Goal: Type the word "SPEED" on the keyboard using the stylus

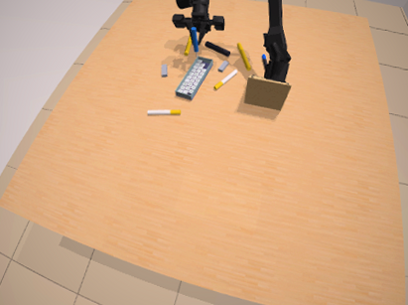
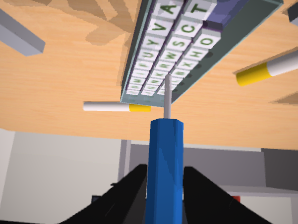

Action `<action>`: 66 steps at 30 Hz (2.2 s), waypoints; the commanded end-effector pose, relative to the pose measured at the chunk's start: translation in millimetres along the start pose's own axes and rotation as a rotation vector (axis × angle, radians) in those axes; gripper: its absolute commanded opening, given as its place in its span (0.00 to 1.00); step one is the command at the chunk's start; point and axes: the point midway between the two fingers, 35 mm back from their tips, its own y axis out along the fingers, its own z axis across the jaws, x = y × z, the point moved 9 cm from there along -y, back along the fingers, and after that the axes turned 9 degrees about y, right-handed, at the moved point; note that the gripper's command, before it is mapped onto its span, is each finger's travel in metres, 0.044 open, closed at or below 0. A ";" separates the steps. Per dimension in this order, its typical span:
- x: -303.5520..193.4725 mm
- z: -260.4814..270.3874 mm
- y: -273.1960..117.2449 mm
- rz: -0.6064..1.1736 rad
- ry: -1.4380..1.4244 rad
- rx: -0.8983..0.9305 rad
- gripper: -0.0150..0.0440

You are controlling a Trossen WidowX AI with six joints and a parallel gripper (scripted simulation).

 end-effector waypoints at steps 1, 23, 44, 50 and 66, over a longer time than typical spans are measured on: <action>3.4 -8.9 -9.2 0.018 0.051 0.076 0.25; 19.7 -20.7 -17.3 0.040 0.123 0.188 0.25; 38.3 -18.7 -4.9 0.039 0.123 0.188 0.39; 38.6 -19.0 -5.1 0.039 0.123 0.188 0.39; 47.6 -18.1 0.0 0.038 0.123 0.188 0.39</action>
